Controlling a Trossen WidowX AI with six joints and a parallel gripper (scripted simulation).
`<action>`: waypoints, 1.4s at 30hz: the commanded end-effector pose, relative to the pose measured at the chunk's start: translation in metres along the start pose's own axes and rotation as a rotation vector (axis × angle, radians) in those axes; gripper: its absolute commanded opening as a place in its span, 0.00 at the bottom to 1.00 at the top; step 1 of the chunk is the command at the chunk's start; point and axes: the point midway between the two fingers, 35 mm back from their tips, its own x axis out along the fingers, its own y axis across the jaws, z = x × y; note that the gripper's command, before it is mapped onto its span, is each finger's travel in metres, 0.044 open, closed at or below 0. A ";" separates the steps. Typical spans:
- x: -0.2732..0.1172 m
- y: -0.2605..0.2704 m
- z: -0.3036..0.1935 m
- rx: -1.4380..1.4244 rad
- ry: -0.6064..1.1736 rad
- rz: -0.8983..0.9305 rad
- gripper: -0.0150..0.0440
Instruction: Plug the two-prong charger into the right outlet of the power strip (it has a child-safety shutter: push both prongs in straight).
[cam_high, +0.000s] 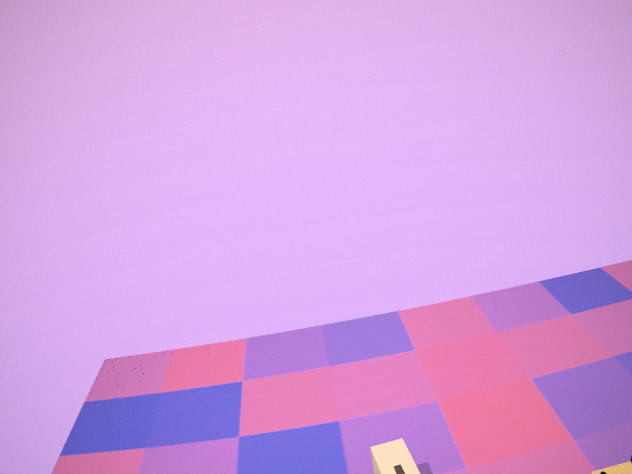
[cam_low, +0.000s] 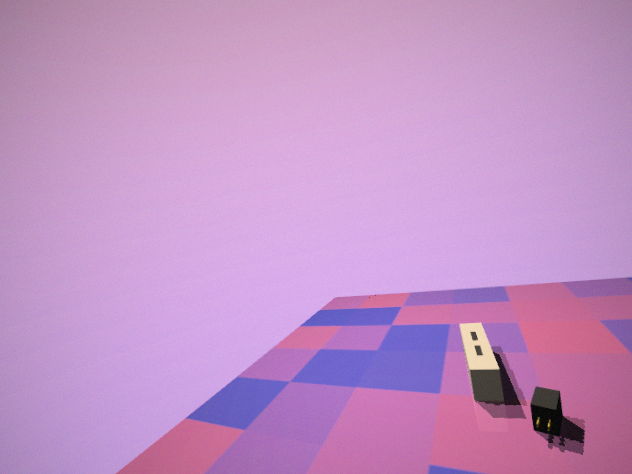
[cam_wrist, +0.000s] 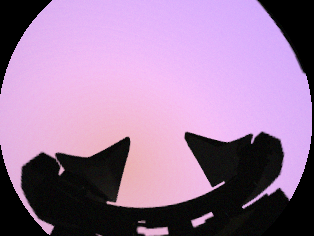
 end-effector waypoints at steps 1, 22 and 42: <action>-0.001 -0.001 -0.001 -0.003 0.001 -0.003 0.98; -0.071 -0.072 -0.066 -0.315 0.164 -0.357 1.00; -0.175 -0.118 -0.132 -0.554 0.436 -0.638 1.00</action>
